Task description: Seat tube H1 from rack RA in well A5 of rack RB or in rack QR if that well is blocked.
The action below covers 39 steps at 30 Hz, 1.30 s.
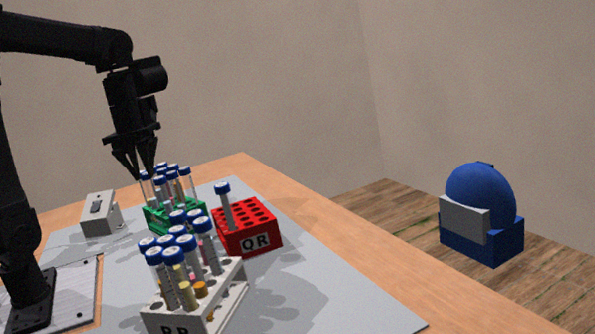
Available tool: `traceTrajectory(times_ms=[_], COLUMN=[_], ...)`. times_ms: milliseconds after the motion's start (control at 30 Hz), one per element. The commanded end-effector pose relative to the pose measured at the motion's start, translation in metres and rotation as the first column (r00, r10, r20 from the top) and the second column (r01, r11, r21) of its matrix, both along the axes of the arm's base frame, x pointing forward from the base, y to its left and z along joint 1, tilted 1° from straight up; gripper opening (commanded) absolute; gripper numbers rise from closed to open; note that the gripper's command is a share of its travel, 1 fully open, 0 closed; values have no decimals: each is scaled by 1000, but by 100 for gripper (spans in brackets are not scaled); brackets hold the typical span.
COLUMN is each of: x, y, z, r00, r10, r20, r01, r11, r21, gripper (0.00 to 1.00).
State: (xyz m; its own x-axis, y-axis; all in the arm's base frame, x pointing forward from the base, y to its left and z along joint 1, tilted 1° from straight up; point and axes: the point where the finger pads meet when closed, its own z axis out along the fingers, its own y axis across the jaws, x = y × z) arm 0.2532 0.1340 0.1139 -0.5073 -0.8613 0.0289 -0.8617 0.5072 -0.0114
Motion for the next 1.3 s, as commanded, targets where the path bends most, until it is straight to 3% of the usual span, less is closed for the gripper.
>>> traceTrajectory(times_ms=[0,33,67,633,833,967,1033,1067,1200,1267], x=[-1,-1,-1,-1,-1,-2,-2,1,5,5], y=[4,4,9,-4,0,2,-1,-6,-22,-22], z=[4,4,17,57,58,69,64,70,70,70], r00=[1000,1000,1000,1000,1000,1000,1000,999,984,984], r10=[7,7,12,4,6,8,7,-44,-177,-177], r20=[9,9,28,29,-3,11,9,16,24,24], r01=[-7,-7,-13,-5,-6,-8,-7,44,176,176], r11=[1000,1000,999,999,1000,1000,1000,999,984,984], r21=[16,16,37,34,17,25,16,27,25,25], gripper=[30,30,30,30,30,30,30,0,0,0])
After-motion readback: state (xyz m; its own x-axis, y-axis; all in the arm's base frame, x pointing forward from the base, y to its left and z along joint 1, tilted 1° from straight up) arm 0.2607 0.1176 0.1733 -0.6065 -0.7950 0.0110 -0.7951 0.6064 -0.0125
